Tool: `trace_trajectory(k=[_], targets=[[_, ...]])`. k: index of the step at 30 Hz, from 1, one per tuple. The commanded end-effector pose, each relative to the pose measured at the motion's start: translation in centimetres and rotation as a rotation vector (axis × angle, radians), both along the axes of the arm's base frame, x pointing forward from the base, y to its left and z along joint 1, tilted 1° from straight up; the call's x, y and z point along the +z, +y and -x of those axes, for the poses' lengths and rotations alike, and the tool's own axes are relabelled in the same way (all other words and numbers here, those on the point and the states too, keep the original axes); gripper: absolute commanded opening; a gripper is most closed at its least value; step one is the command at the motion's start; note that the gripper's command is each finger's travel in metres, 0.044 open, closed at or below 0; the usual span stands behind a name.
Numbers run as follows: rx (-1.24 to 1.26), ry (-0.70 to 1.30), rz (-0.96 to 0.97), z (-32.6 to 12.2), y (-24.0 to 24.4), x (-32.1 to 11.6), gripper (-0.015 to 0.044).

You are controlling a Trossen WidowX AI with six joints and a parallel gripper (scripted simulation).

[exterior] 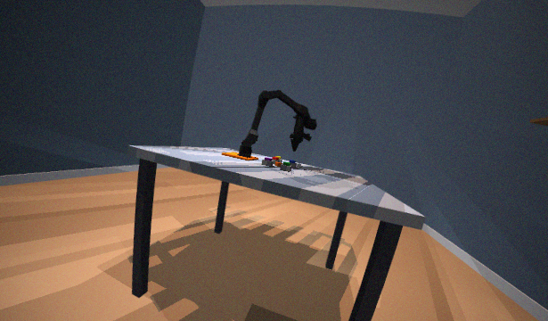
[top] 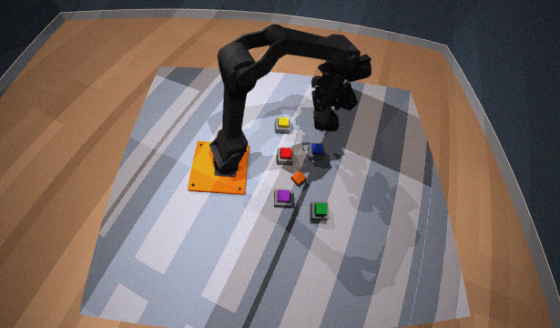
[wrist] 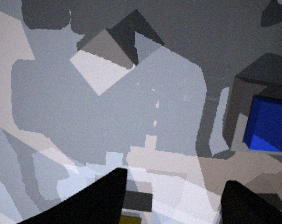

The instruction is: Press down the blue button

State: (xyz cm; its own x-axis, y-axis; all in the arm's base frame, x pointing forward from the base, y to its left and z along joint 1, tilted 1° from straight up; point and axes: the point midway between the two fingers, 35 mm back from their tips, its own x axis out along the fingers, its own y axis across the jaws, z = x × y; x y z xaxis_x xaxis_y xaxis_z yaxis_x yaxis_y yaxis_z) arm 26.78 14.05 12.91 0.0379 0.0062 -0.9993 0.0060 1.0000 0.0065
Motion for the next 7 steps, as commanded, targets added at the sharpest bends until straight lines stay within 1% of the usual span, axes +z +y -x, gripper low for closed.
trace_trajectory(k=[1, 3, 5, 6, 7], targets=[[0.007, -0.005, -0.007, 2.0, 4.4, 2.3, 0.0283], [0.007, -0.004, -0.008, 2.9, 5.9, 3.1, 0.0335], [0.007, -0.004, -0.009, 3.0, 6.1, 3.2, 0.0387], [0.007, -0.004, -0.009, 3.0, 6.1, 3.2, 0.04], [0.007, -0.004, -0.009, 3.0, 6.1, 3.2, 0.04]])
